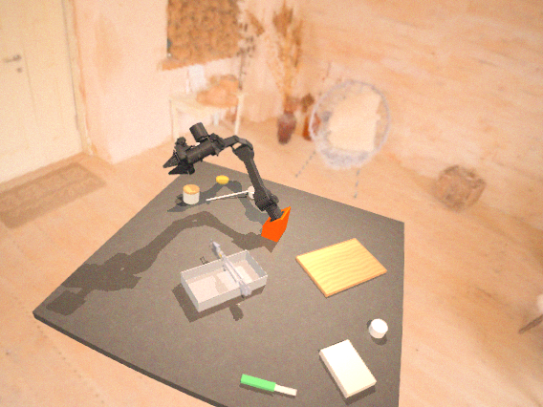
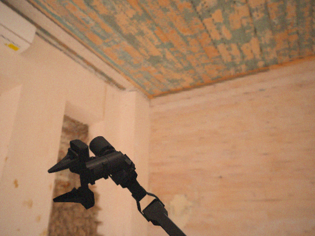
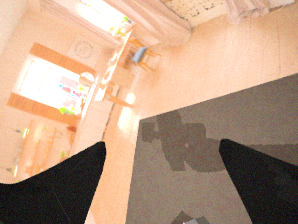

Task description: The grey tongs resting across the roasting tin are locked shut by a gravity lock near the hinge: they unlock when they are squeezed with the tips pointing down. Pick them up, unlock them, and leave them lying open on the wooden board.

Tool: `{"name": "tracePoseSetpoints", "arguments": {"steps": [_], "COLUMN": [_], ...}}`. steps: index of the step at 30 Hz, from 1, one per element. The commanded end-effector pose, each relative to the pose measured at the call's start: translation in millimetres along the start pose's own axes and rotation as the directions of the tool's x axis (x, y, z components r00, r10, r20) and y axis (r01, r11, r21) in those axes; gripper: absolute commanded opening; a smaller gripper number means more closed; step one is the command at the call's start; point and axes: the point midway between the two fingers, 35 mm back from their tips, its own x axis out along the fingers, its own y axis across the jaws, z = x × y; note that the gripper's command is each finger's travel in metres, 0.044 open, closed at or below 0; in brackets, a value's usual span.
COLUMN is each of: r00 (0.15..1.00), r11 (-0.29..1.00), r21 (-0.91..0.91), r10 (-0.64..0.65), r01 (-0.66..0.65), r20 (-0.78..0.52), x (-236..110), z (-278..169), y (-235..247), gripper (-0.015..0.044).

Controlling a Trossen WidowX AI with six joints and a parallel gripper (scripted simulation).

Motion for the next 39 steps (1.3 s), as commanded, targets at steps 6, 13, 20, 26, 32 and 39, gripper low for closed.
{"name": "tracePoseSetpoints", "arguments": {"steps": [6,13,20,26,32,39], "r00": [0.995,0.937,0.808,0.679,0.525,0.446], "r11": [1.000,0.982,0.890,0.746,0.530,0.413], "r21": [0.010,0.135,0.186,0.175,0.169,0.185], "r10": [0.011,-0.077,-0.269,-0.448,-0.645,-0.738], "r01": [-0.010,0.130,0.417,0.642,0.831,0.892], "r20": [-0.100,-0.340,-0.525,-0.582,-0.555,-0.506], "x": [14.1,32.3,31.3,19.0,-1.8,-14.1], "z": [-46.2,-154.3,-261.6,-327.3,-380.9,-400.9], "y": [16.4,32.7,17.3,-10.1,-48.2,-68.8], "gripper": [0.0440,0.0440,0.0440,0.0440,0.0440,0.0440]}}
